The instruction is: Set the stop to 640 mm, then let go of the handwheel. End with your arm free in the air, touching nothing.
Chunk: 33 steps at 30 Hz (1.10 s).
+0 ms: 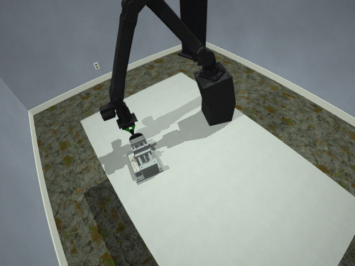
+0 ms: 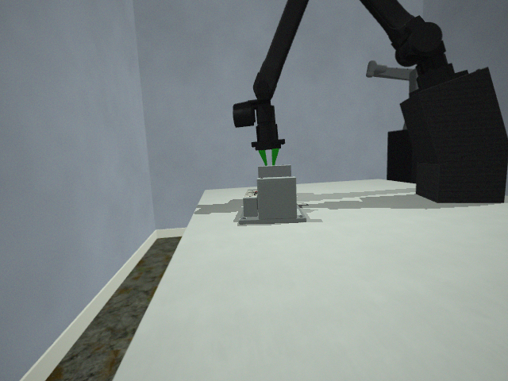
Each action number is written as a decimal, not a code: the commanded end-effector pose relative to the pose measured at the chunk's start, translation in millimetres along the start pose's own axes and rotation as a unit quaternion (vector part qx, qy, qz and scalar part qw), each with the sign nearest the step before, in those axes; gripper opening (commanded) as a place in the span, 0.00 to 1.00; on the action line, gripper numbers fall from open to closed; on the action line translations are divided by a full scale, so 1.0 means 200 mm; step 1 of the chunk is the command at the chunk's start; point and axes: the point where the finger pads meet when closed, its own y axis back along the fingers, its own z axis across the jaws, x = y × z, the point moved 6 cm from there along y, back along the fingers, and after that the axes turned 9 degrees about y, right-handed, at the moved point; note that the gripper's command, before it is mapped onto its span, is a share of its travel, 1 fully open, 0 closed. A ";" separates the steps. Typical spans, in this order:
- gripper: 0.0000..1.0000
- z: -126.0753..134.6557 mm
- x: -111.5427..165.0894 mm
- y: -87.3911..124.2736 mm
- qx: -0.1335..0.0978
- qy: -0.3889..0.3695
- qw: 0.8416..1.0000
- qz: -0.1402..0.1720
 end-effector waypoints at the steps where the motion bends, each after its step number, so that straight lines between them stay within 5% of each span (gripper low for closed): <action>1: 0.06 0.23 -0.03 0.14 -0.055 -0.004 0.998 -0.013; 3: 0.06 0.21 -0.02 0.05 -0.042 -0.003 0.999 -0.010; 13: 0.06 0.26 -0.04 -0.03 -0.041 -0.005 0.999 -0.010; 17: 0.06 0.32 -0.05 0.07 -0.062 -0.005 0.998 -0.014; 20: 0.06 0.26 -0.04 -0.06 -0.041 -0.004 0.999 -0.010; 33: 0.06 0.21 -0.06 -0.22 -0.039 -0.004 0.999 -0.010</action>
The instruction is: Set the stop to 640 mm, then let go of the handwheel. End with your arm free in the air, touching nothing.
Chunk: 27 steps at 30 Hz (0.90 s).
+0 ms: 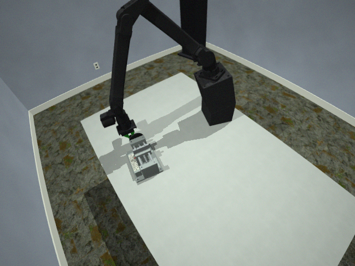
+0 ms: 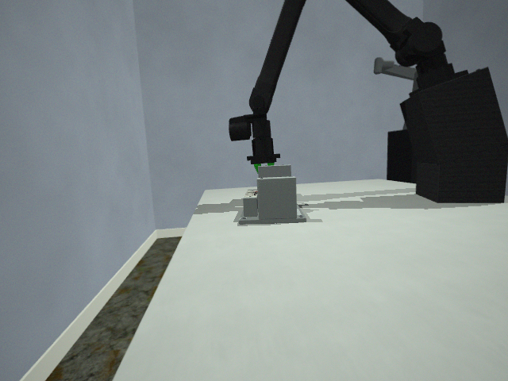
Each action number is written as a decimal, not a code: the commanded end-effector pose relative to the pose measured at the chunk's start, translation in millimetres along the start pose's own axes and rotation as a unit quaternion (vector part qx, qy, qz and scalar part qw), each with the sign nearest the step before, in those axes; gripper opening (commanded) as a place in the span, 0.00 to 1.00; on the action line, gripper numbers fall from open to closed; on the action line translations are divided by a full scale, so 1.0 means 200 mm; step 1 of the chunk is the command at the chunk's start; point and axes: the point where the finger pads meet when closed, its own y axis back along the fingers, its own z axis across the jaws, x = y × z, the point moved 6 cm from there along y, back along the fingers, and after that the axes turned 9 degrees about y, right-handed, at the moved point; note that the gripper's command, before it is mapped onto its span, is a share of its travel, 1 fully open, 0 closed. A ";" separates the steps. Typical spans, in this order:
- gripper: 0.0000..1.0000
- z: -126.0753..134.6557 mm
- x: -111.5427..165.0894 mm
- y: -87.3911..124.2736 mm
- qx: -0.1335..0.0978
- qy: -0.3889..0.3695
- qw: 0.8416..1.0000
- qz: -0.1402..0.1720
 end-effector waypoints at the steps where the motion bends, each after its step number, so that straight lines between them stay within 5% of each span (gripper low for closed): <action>1: 0.06 0.12 -0.04 -0.01 -0.034 -0.003 0.999 -0.009; 13: 0.06 -0.06 -0.02 -0.10 -0.018 -0.004 1.000 -0.006; 27: 0.06 -0.10 -0.02 -0.12 -0.018 -0.004 1.000 -0.006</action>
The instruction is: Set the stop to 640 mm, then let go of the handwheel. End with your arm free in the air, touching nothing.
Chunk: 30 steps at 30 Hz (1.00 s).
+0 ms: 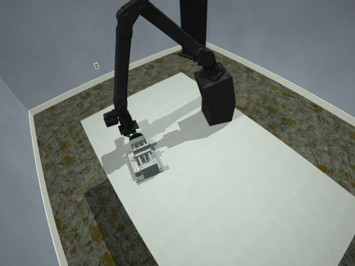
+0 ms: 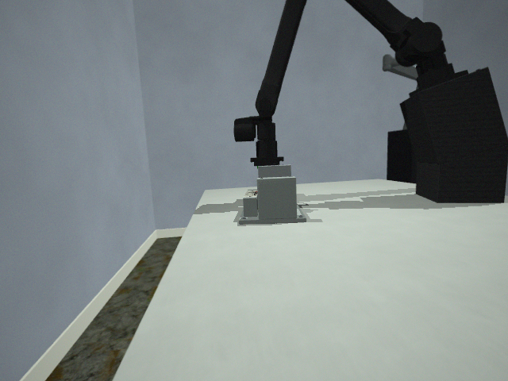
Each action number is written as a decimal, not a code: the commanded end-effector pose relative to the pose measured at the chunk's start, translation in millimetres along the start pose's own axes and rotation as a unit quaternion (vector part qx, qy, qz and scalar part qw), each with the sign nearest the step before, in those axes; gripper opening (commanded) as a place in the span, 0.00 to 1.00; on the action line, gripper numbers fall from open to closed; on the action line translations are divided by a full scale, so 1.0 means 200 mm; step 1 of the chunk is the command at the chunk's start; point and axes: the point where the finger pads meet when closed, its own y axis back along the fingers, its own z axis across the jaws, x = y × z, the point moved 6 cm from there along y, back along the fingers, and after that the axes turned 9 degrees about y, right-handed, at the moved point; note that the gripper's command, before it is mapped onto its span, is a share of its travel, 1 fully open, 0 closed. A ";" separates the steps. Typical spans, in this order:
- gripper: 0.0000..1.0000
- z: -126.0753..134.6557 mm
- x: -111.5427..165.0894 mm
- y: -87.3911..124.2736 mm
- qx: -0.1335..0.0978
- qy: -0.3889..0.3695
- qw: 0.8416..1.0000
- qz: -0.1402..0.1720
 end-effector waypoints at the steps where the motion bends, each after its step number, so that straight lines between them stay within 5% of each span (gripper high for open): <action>1: 0.06 -0.07 -0.02 -0.08 0.006 -0.004 1.000 -0.001; 30: 0.06 -0.15 -0.01 -0.11 0.007 -0.004 1.000 -0.001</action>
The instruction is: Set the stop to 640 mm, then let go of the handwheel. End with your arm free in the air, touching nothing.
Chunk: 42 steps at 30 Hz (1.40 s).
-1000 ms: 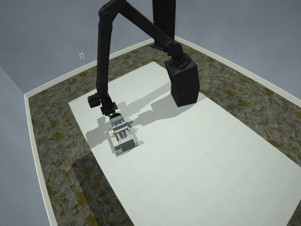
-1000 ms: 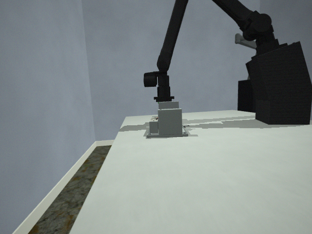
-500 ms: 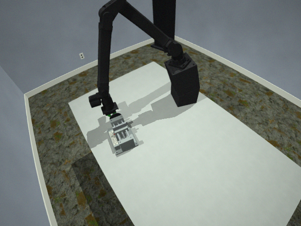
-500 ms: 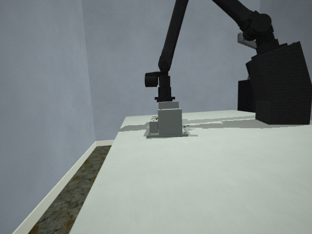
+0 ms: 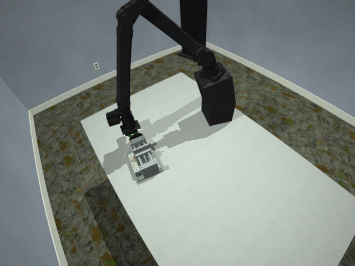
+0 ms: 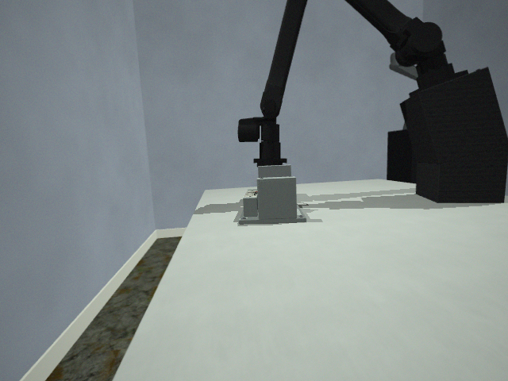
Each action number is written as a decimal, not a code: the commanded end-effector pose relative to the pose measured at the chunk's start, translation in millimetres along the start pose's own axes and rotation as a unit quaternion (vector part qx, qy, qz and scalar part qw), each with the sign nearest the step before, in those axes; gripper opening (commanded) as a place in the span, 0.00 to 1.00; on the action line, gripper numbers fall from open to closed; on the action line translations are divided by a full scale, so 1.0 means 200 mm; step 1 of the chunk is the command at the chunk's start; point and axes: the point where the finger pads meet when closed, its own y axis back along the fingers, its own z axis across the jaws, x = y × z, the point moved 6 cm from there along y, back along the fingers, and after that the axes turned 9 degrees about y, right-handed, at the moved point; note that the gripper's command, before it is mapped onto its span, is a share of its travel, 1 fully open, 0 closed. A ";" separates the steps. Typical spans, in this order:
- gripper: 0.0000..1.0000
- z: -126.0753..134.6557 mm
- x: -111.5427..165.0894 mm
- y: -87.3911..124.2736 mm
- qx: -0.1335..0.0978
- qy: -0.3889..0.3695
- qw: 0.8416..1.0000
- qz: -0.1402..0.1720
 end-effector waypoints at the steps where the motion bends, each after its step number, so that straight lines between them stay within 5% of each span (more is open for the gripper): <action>1: 0.06 -0.12 -0.01 -0.09 0.027 -0.004 1.000 0.003; 34: 0.06 -0.25 0.01 -0.06 0.031 -0.003 1.000 0.004; 40: 0.06 -0.21 -0.01 0.07 0.010 -0.004 1.000 -0.001; 42: 0.06 -0.28 0.01 0.01 0.027 -0.003 1.000 0.003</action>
